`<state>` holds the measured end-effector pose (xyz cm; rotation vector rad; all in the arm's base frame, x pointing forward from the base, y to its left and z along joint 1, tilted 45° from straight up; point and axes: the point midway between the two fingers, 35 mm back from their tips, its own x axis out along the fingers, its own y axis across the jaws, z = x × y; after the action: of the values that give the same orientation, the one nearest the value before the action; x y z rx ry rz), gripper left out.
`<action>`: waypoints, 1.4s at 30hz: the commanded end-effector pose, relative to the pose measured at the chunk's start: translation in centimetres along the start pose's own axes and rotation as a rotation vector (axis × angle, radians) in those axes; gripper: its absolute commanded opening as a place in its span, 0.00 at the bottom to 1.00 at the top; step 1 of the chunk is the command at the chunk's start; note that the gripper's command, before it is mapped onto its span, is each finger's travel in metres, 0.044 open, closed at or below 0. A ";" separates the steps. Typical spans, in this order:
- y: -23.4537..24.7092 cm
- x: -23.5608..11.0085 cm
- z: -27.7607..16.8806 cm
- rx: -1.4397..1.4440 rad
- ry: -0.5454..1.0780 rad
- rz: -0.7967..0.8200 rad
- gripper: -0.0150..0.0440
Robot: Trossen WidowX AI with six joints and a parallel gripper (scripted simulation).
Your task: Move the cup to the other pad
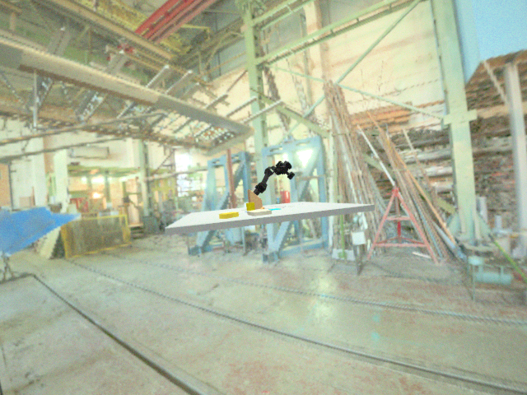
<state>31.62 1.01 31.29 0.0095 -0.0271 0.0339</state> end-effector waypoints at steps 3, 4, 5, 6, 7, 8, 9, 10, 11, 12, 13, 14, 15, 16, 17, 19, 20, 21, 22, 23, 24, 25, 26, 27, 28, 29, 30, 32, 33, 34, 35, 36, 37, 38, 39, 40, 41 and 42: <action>-0.7 1.3 -2.3 -0.088 0.105 0.001 0.80; -1.2 2.1 -3.9 -0.143 0.177 0.007 0.75; -1.8 2.7 -5.6 -0.195 0.248 0.017 0.71; -2.4 3.3 -7.2 -0.243 0.318 0.032 0.67; -3.0 3.7 -8.9 -0.286 0.387 0.051 0.62; -3.6 4.0 -10.6 -0.326 0.454 0.074 0.58; -4.2 4.2 -12.3 -0.362 0.520 0.101 0.54; -4.8 4.3 -13.9 -0.393 0.584 0.132 0.54; -5.5 4.3 -15.6 -0.421 0.648 0.162 0.54; -6.2 4.1 -17.3 -0.444 0.708 0.195 0.54; -6.9 3.9 -18.9 -0.463 0.766 0.233 0.54; -7.5 3.6 -20.3 -0.476 0.816 0.269 0.54; -8.1 3.2 -21.7 -0.486 0.862 0.307 0.54; -8.6 2.8 -23.0 -0.491 0.904 0.347 0.54; -9.0 2.3 -24.3 -0.494 0.943 0.390 0.54; -9.8 1.2 -26.8 -0.487 1.011 0.486 0.54; -10.1 0.6 -28.0 -0.478 1.040 0.539 0.54; -10.2 -0.1 -29.1 -0.463 1.061 0.598 0.54; -10.3 -0.7 -30.1 -0.445 1.077 0.656 0.54; -10.3 -1.4 -31.0 -0.423 1.087 0.714 0.54; -10.3 -2.1 -31.9 -0.399 1.093 0.771 0.54; -10.3 -2.7 -32.8 -0.371 1.093 0.827 0.54; -10.3 -3.4 -33.5 -0.341 1.088 0.880 0.54; -10.2 -4.1 -34.2 -0.308 1.077 0.931 0.54; -10.1 -4.7 -34.9 -0.274 1.062 0.980 0.54; -10.1 -5.3 -35.4 -0.237 1.042 1.025 0.54; -9.9 -5.9 -36.0 -0.200 1.018 1.066 0.54; -9.6 -6.1 -36.3 -0.151 0.981 1.112 0.54; -9.5 -6.1 -36.3 -0.145 0.977 1.117 0.54; -9.5 -6.1 -36.3 -0.145 0.977 1.117 0.54; -9.5 -6.1 -36.3 -0.145 0.977 1.117 0.54; -9.5 -6.1 -36.3 -0.145 0.977 1.117 0.54; -9.5 -6.1 -36.3 -0.145 0.977 1.117 0.54; -9.5 -6.1 -36.3 -0.145 0.977 1.117 0.54; -9.5 -6.1 -36.3 -0.145 0.977 1.117 0.54; -9.5 -6.1 -36.3 -0.145 0.977 1.117 0.54; -9.5 -6.1 -36.3 -0.145 0.977 1.117 0.54; -9.5 -6.2 -36.3 -0.145 0.977 1.117 0.54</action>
<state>26.71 -8.21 -5.25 -0.1762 0.9648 1.1431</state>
